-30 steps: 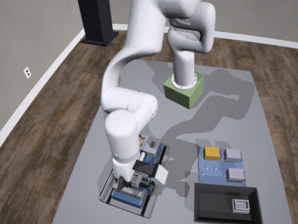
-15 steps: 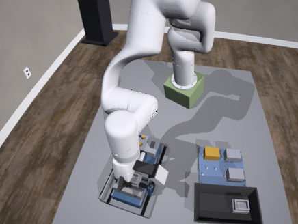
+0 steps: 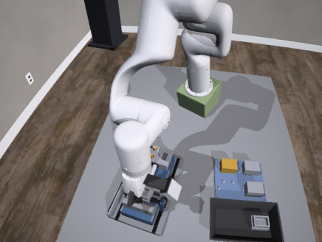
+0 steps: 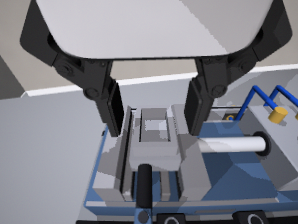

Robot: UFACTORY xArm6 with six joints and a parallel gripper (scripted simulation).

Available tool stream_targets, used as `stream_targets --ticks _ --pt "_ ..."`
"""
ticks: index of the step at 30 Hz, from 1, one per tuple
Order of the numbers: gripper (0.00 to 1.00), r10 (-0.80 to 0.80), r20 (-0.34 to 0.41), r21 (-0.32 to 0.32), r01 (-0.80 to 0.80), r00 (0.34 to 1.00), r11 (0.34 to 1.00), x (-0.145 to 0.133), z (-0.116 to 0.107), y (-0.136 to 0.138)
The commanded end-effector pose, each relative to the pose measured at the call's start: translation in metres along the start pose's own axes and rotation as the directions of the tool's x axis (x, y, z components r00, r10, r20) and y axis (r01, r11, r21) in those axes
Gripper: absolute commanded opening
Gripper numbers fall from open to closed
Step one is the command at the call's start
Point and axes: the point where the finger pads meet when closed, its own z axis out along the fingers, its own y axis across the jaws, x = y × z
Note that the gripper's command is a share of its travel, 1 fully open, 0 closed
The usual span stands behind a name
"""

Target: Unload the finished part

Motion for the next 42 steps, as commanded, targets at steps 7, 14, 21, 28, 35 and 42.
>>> stream_targets --ticks 7,14,21,28,35,42 --pt "0.69 0.0 0.0 -0.004 0.0 1.0 1.0 -0.0002 0.0016 0.0016" --pt "0.69 0.0 0.0 -0.004 0.0 1.0 1.0 -0.0002 0.0039 0.0016" --pt "0.69 0.0 0.0 -0.004 0.0 1.0 1.0 -0.0002 0.005 0.0017" --pt "0.69 0.0 0.0 -0.004 0.0 1.0 1.0 -0.0002 0.0056 0.0017" --pt "0.69 0.0 0.0 -0.004 0.0 1.0 1.0 -0.0002 0.0056 0.0017" --pt "0.69 0.0 0.0 -0.004 0.0 1.0 1.0 -0.0002 0.0056 0.0017"
